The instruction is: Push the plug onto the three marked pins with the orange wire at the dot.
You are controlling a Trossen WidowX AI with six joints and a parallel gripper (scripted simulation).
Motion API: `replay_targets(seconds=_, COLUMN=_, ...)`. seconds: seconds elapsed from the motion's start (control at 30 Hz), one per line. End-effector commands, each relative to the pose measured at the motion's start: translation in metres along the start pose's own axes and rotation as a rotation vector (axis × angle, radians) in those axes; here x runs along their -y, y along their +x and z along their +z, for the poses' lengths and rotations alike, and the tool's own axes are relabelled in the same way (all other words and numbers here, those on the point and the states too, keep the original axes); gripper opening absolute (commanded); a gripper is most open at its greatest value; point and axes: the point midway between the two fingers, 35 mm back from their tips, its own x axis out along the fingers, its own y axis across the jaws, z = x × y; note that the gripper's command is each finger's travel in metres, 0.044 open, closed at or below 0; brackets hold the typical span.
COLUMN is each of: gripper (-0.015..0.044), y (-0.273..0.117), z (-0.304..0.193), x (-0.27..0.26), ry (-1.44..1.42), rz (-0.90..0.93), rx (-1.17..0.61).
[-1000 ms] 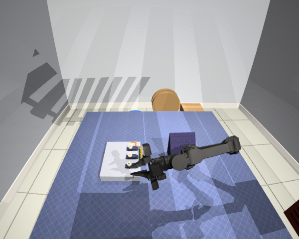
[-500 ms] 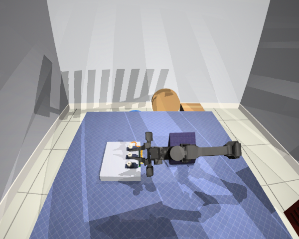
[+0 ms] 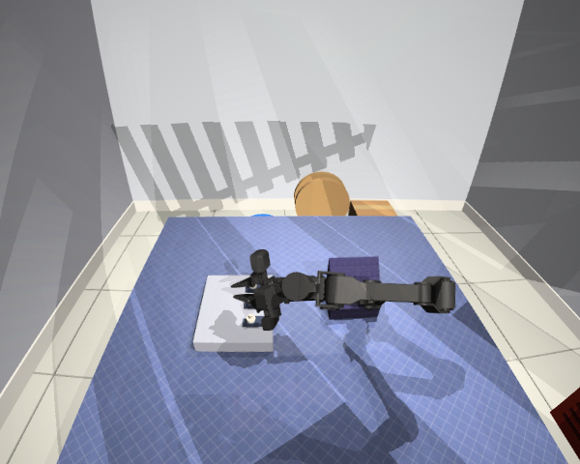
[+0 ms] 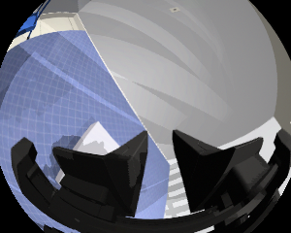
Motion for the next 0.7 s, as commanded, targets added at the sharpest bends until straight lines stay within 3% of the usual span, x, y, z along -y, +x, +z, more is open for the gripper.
replay_targets(seconds=0.0, gripper=0.0115, y=0.017, z=-0.015, x=0.002, ry=-0.097, rz=0.053, rx=-0.083)
replay_targets(seconds=0.67, gripper=0.0115, y=0.085, z=-0.126, x=0.002, ry=-0.496, rz=0.512, rx=-0.395)
